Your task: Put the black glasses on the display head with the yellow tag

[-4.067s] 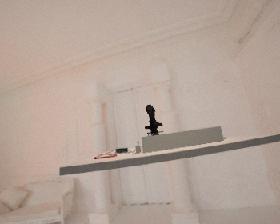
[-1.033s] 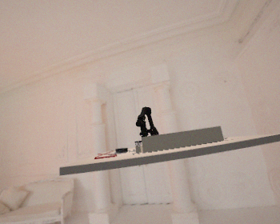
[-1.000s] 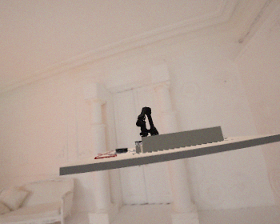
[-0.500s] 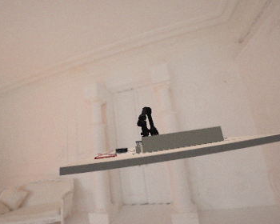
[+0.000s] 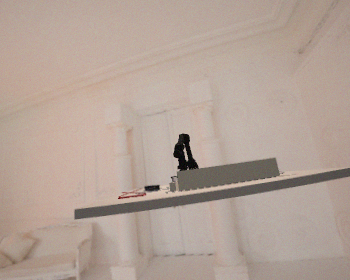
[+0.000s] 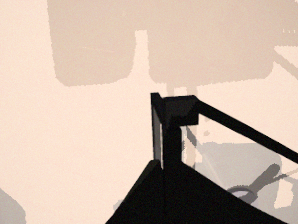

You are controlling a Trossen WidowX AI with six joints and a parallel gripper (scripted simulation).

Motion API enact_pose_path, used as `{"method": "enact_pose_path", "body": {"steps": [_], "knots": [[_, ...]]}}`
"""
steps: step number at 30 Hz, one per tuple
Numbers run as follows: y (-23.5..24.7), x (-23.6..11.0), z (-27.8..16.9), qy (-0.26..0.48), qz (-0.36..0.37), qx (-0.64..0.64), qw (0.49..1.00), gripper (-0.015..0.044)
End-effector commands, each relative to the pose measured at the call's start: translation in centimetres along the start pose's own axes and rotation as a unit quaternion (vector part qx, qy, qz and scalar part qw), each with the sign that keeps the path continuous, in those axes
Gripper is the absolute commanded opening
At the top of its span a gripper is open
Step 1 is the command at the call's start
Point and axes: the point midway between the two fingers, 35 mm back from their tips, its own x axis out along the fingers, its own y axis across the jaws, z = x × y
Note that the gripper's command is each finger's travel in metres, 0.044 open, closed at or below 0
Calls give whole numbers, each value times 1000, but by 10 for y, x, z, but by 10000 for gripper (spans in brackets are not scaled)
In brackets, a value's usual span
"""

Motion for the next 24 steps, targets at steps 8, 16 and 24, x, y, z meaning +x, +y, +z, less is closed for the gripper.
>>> {"method": "enact_pose_path", "body": {"steps": [8, 16, 24], "knots": [[4, 1, 9, -1, 1, 1, 1000, 0], [6, 1, 15, -1, 1, 1, 1000, 0], [6, 1, 19, -2, 1, 1, 1000, 0]]}}
